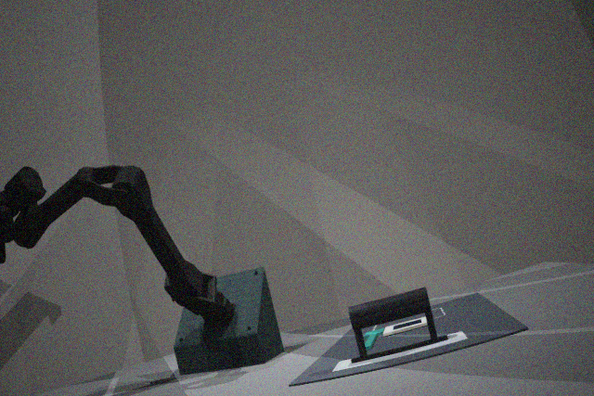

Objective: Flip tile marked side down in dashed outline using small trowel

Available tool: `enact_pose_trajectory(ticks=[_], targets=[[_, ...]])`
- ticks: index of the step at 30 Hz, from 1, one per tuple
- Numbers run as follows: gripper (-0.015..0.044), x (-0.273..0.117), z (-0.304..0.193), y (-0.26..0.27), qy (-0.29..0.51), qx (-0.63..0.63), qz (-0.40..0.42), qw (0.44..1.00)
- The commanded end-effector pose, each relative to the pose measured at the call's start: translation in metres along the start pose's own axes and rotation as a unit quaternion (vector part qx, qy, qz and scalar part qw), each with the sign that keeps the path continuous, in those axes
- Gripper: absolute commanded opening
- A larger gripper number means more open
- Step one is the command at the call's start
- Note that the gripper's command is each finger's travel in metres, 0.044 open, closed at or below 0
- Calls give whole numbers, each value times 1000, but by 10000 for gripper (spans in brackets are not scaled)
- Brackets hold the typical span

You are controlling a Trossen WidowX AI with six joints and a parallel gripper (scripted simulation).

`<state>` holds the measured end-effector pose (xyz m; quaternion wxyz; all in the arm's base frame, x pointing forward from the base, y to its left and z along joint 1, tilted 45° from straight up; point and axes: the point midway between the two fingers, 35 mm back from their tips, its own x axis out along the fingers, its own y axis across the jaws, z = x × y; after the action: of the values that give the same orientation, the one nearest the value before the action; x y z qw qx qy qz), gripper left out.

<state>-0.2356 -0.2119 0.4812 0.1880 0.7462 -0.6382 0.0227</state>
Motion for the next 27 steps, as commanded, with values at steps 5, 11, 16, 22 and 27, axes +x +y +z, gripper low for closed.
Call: enact_pose_trajectory(ticks=[5,11,16,22,27], targets=[[269,0,0,0,0,0,0,1000],[111,0,0,0,0,0,0,1000],[100,0,0,0,0,0,0,1000],[74,0,0,0,0,0,0,1000],[0,0,0,0,0,0,0,1000]])
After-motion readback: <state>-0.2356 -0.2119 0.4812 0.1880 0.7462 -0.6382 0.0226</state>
